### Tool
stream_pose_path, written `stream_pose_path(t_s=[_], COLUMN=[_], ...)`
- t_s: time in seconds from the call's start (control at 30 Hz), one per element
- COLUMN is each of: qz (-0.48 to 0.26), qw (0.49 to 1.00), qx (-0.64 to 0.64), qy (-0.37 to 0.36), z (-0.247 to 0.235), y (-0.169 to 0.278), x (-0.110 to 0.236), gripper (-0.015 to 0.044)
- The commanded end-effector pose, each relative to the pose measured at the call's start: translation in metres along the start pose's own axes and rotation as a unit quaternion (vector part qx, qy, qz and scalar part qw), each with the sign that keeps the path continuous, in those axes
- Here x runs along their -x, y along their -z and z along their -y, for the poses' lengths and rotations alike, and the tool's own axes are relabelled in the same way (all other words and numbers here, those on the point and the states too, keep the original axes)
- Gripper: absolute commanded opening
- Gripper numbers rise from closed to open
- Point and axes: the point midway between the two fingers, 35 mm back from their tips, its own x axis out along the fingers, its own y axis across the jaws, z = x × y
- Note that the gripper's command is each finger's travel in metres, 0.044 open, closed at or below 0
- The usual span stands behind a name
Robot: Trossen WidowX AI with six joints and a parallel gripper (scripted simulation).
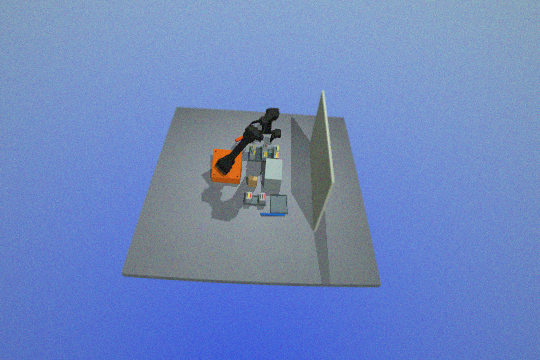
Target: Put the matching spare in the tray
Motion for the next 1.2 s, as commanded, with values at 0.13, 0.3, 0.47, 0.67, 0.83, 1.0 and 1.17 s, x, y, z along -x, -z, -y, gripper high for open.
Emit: stream_pose_path(t_s=[0.13, 0.3, 0.47, 0.67, 0.83, 1.0, 1.17], qz=[0.001, 0.001, 0.001, 0.001, 0.000, 0.000, 0.000], qw=[1.000, 1.000, 1.000, 1.000, 1.000, 1.000, 1.000], qx=[0.001, 0.001, 0.001, 0.001, 0.001, 0.001, 0.000], qy=[0.003, 0.003, 0.003, 0.003, 0.003, 0.003, 0.003], z=[0.002, 0.003, 0.003, 0.004, 0.004, 0.004, 0.004], y=[0.001, 0.000, 0.000, 0.000, 0.000, 0.000, 0.000], x=[-0.007, -0.015, -0.023, -0.034, -0.042, -0.050, -0.059], gripper=[0.0300, 0.0300, 0.0300, 0.0300, 0.0300, 0.0300, 0.0300])
